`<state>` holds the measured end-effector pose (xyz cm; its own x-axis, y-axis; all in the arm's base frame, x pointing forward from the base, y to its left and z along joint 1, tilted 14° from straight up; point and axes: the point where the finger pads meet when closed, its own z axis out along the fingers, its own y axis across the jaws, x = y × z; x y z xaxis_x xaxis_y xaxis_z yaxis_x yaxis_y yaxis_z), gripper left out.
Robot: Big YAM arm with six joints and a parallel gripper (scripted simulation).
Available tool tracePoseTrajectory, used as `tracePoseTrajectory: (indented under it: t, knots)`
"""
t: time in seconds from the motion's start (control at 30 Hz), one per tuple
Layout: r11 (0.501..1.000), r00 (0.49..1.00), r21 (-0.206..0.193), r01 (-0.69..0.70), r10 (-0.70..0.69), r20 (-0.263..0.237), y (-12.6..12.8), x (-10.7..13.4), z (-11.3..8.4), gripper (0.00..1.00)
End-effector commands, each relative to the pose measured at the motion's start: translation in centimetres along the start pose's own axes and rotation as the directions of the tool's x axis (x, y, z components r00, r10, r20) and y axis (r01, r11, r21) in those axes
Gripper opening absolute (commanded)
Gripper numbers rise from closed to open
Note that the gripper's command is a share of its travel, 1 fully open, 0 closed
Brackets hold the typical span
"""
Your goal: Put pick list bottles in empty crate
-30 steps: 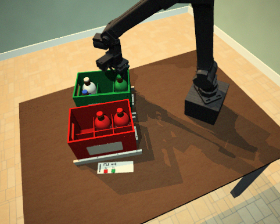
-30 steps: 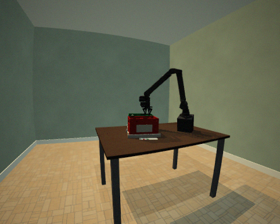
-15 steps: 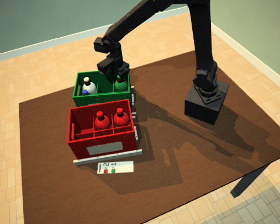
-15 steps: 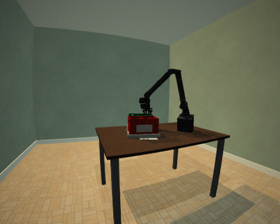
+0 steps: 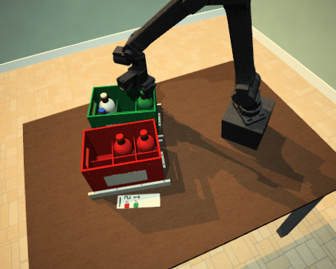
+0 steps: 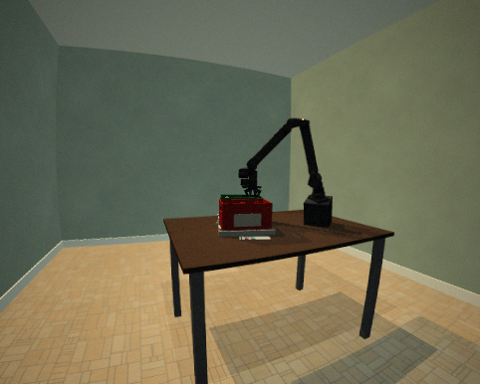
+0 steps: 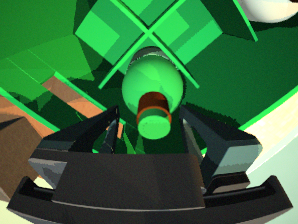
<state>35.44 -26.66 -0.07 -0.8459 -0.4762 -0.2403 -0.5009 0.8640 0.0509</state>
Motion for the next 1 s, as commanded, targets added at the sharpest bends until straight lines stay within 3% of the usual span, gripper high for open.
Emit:
tracePoseTrajectory:
  t: [0.0,0.07,0.1,0.97]
  knots:
    - [1.0,1.0,0.028,0.007,-0.007,0.008,-1.0,-0.7,-0.8,0.61]
    - [1.0,1.0,0.019,0.008,-0.008,0.006,-0.1,-0.9,-0.2,0.61]
    - [1.0,1.0,0.016,0.007,-0.007,0.005,0.0,-0.8,-0.1,0.0]
    - [1.0,1.0,0.022,0.011,-0.011,0.008,0.1,-0.9,-0.5,0.0]
